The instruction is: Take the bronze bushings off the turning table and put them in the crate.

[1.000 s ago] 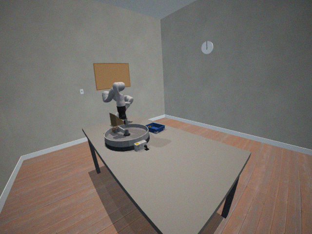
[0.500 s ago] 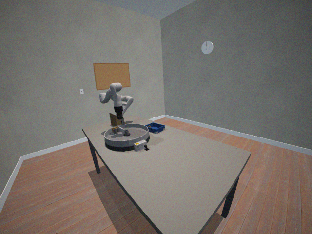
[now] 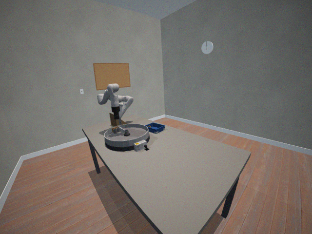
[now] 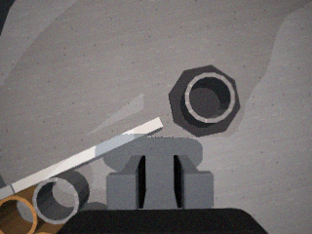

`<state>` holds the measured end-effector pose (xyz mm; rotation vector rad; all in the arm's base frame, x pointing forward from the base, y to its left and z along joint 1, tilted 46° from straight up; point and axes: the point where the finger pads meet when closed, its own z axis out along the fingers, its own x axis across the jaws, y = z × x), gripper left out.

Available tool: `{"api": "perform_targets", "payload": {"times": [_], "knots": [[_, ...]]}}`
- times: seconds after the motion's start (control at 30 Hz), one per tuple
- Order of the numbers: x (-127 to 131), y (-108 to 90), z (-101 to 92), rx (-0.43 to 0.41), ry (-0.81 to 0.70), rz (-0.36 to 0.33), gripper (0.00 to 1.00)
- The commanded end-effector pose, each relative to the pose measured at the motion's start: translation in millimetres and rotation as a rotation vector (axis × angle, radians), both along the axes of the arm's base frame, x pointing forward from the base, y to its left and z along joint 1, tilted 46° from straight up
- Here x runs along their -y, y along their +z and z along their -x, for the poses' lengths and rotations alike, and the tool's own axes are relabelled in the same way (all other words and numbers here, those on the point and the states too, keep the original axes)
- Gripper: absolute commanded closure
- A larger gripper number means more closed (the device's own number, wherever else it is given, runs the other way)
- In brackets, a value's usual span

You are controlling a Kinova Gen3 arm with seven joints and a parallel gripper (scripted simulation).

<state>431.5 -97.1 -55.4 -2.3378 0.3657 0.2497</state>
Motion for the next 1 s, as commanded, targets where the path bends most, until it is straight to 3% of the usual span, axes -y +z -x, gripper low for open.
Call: {"api": "perform_targets", "payload": {"times": [0.0, 0.2, 0.37, 0.77, 0.93, 0.97], "knots": [[3.1, -0.8, 1.8, 0.001, -0.011, -0.004, 0.55], [3.1, -0.8, 1.8, 0.001, -0.011, -0.004, 0.55], [13.1, -13.8, 37.5, -0.147, -0.157, 0.011, 0.55], [13.1, -13.8, 37.5, -0.147, -0.157, 0.011, 0.55], [23.3, -26.9, 73.2, -0.295, -0.303, 0.026, 0.55], [23.3, -26.9, 73.2, -0.295, -0.303, 0.026, 0.55]]}}
